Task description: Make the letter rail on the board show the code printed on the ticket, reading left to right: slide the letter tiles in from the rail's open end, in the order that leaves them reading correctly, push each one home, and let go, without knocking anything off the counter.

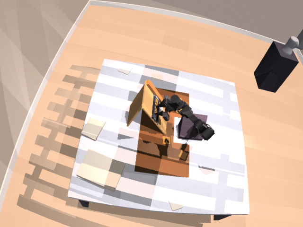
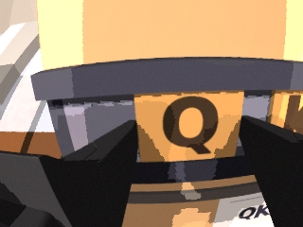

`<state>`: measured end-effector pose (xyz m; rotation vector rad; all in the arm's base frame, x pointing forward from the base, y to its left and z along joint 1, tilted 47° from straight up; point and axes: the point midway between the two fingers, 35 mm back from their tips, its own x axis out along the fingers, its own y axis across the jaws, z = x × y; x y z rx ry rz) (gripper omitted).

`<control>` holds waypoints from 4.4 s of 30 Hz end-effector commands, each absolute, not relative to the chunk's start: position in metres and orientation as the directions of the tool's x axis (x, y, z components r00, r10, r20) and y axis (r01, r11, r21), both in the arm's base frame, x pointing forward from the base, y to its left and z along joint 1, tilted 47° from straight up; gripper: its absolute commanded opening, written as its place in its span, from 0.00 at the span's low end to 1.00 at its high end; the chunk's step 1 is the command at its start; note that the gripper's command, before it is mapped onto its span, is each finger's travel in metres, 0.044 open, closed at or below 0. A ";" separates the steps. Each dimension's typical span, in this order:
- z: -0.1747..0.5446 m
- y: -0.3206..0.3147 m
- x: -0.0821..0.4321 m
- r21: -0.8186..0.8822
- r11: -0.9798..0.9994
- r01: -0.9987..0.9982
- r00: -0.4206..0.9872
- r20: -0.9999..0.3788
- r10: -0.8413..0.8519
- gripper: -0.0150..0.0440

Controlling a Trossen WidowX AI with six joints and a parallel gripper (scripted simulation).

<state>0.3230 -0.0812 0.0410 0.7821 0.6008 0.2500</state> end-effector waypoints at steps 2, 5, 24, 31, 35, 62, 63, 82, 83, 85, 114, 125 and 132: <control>0.038 -0.083 0.323 0.721 0.693 0.001 0.805 -0.412 0.427 0.25; 0.037 -0.084 0.323 0.721 0.693 0.001 0.805 -0.412 0.427 0.25; 0.033 -0.089 0.323 0.722 0.691 0.007 0.806 -0.413 0.424 0.43; 0.035 -0.091 0.320 0.720 0.694 0.002 0.805 -0.412 0.426 0.74; 0.037 -0.093 0.315 0.720 0.694 0.001 0.805 -0.412 0.426 0.75; 0.041 -0.103 0.297 0.720 0.694 0.002 0.805 -0.414 0.426 0.75; 0.042 -0.104 0.296 0.720 0.694 0.002 0.805 -0.414 0.426 0.75; 0.046 -0.108 0.288 0.719 0.695 0.003 0.804 -0.415 0.426 0.75; 0.047 -0.108 0.288 0.719 0.695 0.003 0.804 -0.415 0.426 0.75; 0.047 -0.108 0.287 0.719 0.695 0.003 0.804 -0.415 0.426 0.75; 0.046 -0.110 0.289 0.723 0.690 0.018 0.790 -0.434 0.434 0.25; 0.057 -0.105 0.317 0.707 0.705 0.048 0.467 -0.640 0.610 0.25; 0.082 -0.088 0.317 0.720 0.694 -0.001 0.238 -0.674 0.699 0.25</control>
